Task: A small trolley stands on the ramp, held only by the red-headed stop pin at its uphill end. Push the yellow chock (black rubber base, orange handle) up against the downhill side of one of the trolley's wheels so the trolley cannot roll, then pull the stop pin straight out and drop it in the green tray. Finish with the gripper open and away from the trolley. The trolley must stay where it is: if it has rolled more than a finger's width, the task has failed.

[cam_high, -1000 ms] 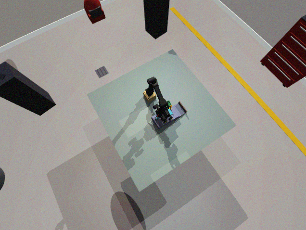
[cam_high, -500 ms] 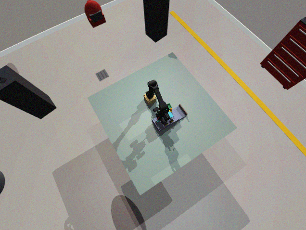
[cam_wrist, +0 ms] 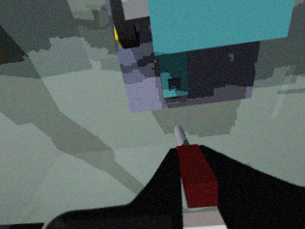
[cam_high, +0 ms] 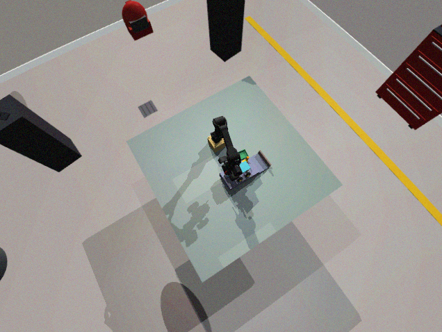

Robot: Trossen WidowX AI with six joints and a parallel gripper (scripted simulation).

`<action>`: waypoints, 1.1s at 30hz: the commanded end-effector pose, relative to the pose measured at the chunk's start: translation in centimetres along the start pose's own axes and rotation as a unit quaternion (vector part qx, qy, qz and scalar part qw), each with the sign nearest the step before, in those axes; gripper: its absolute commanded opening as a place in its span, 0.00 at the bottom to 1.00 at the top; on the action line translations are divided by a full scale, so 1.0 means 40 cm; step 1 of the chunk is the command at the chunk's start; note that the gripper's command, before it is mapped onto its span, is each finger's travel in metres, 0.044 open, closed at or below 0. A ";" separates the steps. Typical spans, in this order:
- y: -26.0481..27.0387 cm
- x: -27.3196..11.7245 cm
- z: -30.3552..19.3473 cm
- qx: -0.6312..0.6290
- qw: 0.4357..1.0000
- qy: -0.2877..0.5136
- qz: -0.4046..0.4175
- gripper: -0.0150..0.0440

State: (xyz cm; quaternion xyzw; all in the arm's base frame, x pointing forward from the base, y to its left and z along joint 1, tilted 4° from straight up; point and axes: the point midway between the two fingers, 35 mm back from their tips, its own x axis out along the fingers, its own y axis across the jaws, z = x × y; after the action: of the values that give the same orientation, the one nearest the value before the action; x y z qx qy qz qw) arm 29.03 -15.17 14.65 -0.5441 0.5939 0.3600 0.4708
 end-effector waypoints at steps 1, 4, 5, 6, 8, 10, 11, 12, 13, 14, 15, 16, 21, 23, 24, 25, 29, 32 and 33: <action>0.008 -0.001 -0.006 -0.001 1.000 -0.001 -0.002 0.25; 0.037 0.001 -0.005 -0.001 1.000 -0.001 -0.002 0.25; 0.047 0.001 -0.005 -0.001 1.000 -0.001 -0.002 0.25; 0.055 0.002 -0.006 -0.001 1.000 -0.001 -0.002 0.25; 0.072 0.003 -0.006 -0.002 1.000 -0.001 -0.001 0.25; 0.089 0.004 -0.006 -0.002 1.000 -0.001 -0.001 0.25; 0.098 0.004 -0.007 -0.002 1.000 -0.001 -0.001 0.25; 0.106 0.004 -0.007 -0.002 1.000 -0.001 -0.001 0.25; 0.115 0.004 -0.007 -0.002 1.000 -0.001 -0.001 0.25; 0.123 0.005 -0.007 -0.002 1.000 -0.001 -0.001 0.25; 0.132 0.005 -0.008 -0.002 1.000 -0.001 0.000 0.25; 0.140 0.005 -0.008 -0.002 1.000 -0.001 0.000 0.25; 0.182 0.008 -0.009 -0.002 1.000 -0.001 0.000 0.25; 0.198 0.009 -0.009 -0.002 1.000 -0.001 0.001 0.25; 0.204 0.009 -0.009 -0.002 1.000 -0.001 0.001 0.25; 0.208 0.009 -0.009 -0.002 1.000 -0.001 0.001 0.25; 0.209 0.009 -0.007 -0.002 1.000 -0.001 0.001 0.25; 0.208 0.007 0.011 -0.002 1.000 -0.001 0.001 0.25; 0.208 0.006 0.019 -0.002 1.000 -0.002 0.001 0.25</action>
State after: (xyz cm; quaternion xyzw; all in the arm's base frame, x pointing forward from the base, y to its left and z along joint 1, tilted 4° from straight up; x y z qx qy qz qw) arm 20.89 -14.10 13.68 -0.5442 0.5942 0.3614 0.4692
